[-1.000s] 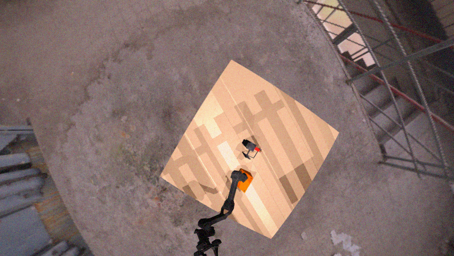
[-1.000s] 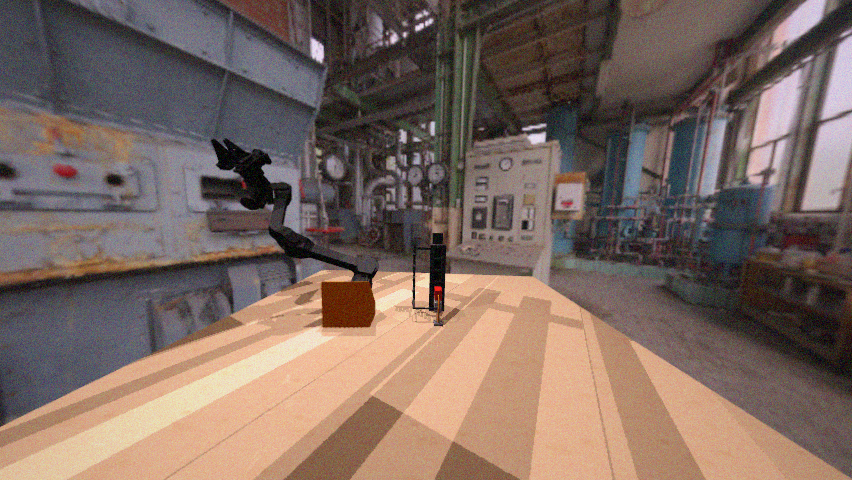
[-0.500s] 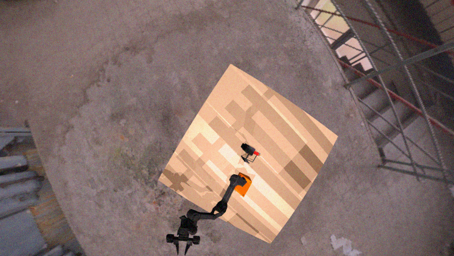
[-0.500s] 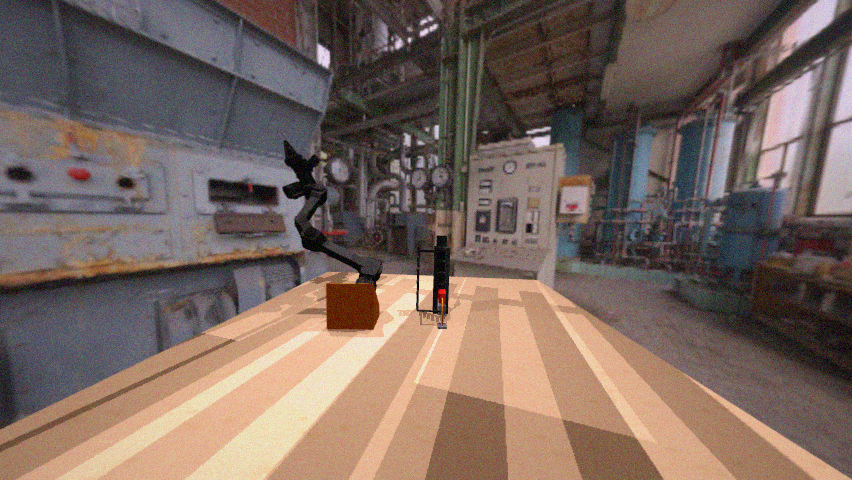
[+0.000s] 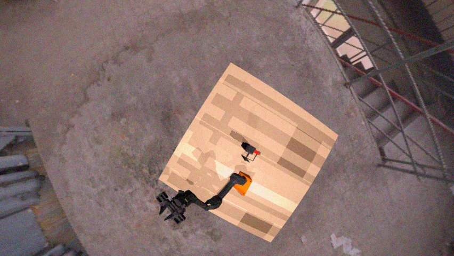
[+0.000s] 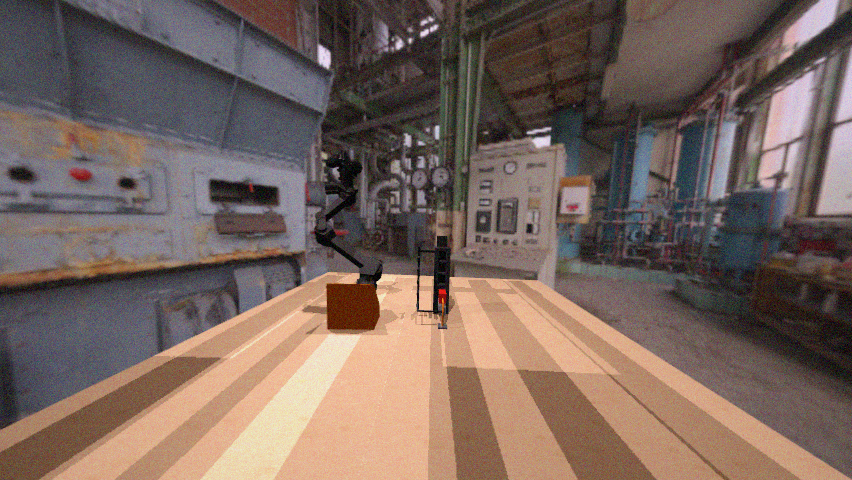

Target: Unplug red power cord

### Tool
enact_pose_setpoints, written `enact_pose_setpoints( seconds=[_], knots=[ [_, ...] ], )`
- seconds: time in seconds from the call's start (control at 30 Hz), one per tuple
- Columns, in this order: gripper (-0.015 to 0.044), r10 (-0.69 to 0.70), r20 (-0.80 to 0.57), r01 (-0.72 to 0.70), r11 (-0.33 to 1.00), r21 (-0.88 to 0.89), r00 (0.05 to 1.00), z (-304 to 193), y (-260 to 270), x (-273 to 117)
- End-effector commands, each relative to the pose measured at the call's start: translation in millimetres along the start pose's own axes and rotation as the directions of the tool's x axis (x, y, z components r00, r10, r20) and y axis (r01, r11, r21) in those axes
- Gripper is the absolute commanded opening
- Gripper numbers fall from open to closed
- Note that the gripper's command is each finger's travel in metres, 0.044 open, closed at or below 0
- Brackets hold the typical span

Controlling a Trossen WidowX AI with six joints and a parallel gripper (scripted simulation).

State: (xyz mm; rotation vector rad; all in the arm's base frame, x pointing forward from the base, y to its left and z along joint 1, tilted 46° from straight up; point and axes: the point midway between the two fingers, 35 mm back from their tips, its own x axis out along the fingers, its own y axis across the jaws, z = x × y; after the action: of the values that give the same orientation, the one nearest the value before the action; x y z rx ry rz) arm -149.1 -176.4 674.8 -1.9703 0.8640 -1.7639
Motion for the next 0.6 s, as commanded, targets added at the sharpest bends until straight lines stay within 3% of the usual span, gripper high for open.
enact_pose_setpoints(
  seconds=[0.0,0.27,0.57],
  knots=[
    [0.0160,-0.138,0.059,0.148,0.967,-0.209,0.989,43.2,-55.8,-7.9],
    [0.0160,-0.348,0.222,0.413,0.756,-0.509,0.911,135.5,-136.5,-35.8],
    [0.0160,-0.483,0.470,0.657,0.359,-0.663,0.739,257.1,-189.5,-86.6]
  ],
)
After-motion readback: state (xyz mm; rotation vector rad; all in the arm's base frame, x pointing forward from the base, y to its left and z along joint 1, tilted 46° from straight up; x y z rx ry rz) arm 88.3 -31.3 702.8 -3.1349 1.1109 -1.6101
